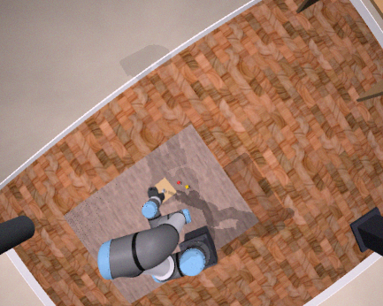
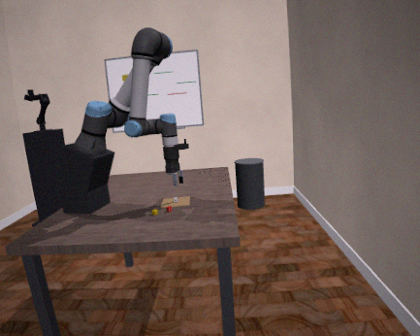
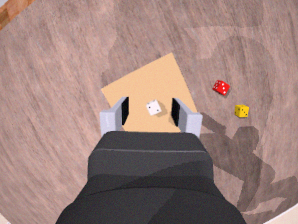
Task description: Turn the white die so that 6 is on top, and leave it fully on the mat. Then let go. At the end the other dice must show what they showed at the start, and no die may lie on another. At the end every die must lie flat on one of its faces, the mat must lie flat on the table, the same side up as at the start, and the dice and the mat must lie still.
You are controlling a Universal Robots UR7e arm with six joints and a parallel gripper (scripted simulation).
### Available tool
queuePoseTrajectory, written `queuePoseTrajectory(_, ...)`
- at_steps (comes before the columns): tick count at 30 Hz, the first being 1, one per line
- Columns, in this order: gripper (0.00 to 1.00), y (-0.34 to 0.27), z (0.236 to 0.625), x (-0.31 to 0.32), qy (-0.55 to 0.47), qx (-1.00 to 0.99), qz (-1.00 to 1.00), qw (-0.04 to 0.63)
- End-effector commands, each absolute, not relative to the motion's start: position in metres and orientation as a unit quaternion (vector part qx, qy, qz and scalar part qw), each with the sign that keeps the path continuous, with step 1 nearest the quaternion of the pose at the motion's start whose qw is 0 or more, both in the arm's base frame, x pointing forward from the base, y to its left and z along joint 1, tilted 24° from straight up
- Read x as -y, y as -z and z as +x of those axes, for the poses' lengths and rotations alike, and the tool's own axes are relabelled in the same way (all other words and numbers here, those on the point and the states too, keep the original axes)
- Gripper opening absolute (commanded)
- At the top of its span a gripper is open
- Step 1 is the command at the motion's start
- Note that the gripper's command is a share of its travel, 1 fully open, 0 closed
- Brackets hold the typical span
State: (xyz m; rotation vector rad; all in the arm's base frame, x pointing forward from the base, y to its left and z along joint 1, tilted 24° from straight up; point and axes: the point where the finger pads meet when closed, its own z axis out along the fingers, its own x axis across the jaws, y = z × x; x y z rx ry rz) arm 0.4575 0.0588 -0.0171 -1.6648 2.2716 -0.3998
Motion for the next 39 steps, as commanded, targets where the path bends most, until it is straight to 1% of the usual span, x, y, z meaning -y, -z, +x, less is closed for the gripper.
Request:
queuePoseTrajectory(1, 1.00, 0.0168, 0.4594, -0.0601, 0.149, -0.736, -0.646, 0.138)
queuePoseTrajectory(7, 1.00, 0.0173, 0.4603, -0.0618, 0.161, -0.675, -0.710, 0.124)
queuePoseTrajectory(10, 1.00, 0.0173, 0.4603, -0.0618, 0.161, -0.674, -0.710, 0.124)
queuePoseTrajectory(24, 1.00, 0.0199, 0.4591, -0.0654, 0.185, -0.493, -0.846, 0.084)
queuePoseTrajectory(27, 1.00, 0.0200, 0.4590, -0.0654, 0.186, -0.491, -0.847, 0.083)
queuePoseTrajectory(39, 1.00, 0.0237, 0.4545, -0.0664, 0.198, -0.315, -0.927, 0.045)
